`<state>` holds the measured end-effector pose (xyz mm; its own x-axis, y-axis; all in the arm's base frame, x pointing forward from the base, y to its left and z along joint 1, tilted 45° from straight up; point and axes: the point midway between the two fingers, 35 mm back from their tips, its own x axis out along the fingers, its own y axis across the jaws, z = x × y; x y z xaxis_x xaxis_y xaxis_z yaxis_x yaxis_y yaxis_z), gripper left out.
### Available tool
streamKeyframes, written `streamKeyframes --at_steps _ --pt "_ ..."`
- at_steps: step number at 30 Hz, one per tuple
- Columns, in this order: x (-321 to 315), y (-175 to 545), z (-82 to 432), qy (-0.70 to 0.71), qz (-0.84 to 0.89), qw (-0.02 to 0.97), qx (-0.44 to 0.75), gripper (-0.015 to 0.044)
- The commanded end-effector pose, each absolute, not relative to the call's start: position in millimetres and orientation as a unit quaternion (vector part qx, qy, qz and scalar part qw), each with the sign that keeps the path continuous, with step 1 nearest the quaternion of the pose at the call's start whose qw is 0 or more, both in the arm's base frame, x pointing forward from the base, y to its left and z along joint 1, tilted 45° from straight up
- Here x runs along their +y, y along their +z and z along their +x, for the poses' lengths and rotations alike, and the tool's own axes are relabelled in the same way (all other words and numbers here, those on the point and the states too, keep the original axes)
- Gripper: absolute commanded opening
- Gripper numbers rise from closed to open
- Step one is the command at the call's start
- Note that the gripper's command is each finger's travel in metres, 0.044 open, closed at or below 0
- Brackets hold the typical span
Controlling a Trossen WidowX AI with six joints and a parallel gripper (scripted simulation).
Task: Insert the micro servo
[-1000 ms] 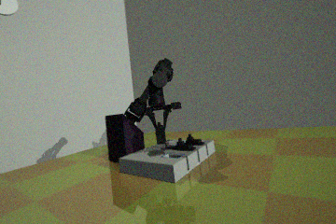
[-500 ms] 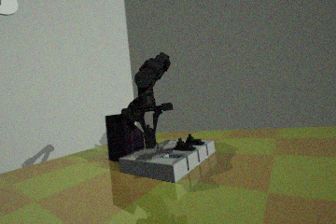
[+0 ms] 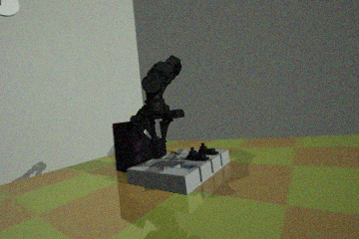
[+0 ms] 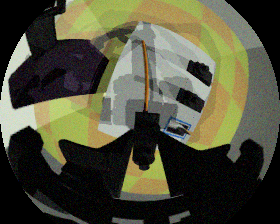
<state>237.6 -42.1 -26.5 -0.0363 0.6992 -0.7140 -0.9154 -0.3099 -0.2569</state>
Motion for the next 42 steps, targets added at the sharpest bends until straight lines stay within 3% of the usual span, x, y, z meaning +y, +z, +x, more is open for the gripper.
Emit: streamKeyframes --at_steps 1,22,42 --pt "-43.7 -27.2 237.4 0.695 -0.355 0.596 0.188 0.0000" --pt "-43.8 -27.2 237.4 0.583 -0.120 0.683 0.423 0.0000" --pt "-43.8 -27.1 237.4 0.404 0.119 0.684 0.596 0.0000"
